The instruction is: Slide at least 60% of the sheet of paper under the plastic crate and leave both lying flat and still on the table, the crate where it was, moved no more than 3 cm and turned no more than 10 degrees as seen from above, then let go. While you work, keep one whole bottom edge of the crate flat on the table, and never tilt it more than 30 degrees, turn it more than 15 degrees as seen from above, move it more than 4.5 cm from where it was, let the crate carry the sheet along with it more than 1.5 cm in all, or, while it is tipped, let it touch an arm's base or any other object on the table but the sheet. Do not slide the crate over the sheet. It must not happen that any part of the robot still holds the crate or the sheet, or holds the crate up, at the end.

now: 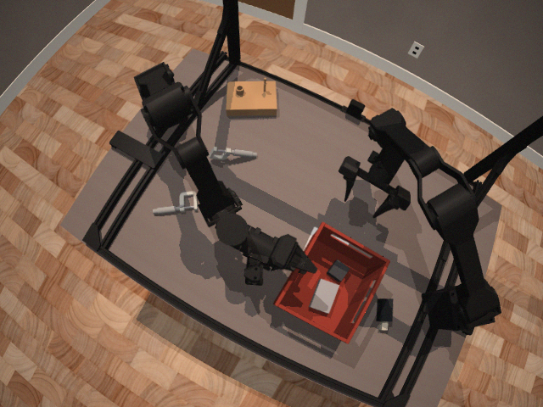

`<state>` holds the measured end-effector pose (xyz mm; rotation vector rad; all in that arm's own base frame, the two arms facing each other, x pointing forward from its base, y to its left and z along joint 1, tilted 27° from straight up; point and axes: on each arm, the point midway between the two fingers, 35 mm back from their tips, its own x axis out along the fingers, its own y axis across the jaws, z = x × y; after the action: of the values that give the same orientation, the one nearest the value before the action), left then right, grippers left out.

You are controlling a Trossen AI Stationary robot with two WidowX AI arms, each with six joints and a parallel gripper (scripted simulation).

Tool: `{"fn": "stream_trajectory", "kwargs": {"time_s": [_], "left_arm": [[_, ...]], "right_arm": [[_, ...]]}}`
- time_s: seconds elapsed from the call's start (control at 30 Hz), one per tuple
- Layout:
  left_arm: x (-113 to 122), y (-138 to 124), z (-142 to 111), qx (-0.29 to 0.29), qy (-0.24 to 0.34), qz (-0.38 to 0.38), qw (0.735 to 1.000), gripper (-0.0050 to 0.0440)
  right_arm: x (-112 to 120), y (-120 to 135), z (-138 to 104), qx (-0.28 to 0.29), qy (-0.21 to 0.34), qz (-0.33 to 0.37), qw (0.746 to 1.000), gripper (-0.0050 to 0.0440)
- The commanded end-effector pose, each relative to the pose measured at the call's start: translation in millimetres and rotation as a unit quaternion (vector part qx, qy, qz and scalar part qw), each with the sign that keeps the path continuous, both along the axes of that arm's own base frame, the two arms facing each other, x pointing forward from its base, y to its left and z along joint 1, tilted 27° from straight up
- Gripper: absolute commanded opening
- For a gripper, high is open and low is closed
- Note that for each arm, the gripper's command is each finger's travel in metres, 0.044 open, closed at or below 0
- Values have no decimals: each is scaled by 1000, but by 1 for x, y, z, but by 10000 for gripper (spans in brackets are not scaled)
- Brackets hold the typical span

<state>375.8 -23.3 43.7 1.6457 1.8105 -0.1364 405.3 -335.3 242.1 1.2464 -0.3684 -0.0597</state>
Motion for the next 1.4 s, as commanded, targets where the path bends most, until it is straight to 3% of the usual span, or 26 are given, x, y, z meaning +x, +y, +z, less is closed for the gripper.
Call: {"fn": "stream_trajectory", "kwargs": {"time_s": [0.0,0.57,1.37], "left_arm": [[0,0,0,2,-2,1,1000,400],[0,0,0,2,-2,1,1000,400],[0,0,0,2,-2,1,1000,400]], "right_arm": [[1,-2,-5,5,5,-4,1000,400],[-3,-1,-5,5,4,-4,1000,400],[-79,30,-1,-3,-11,-1,1000,400]]}}
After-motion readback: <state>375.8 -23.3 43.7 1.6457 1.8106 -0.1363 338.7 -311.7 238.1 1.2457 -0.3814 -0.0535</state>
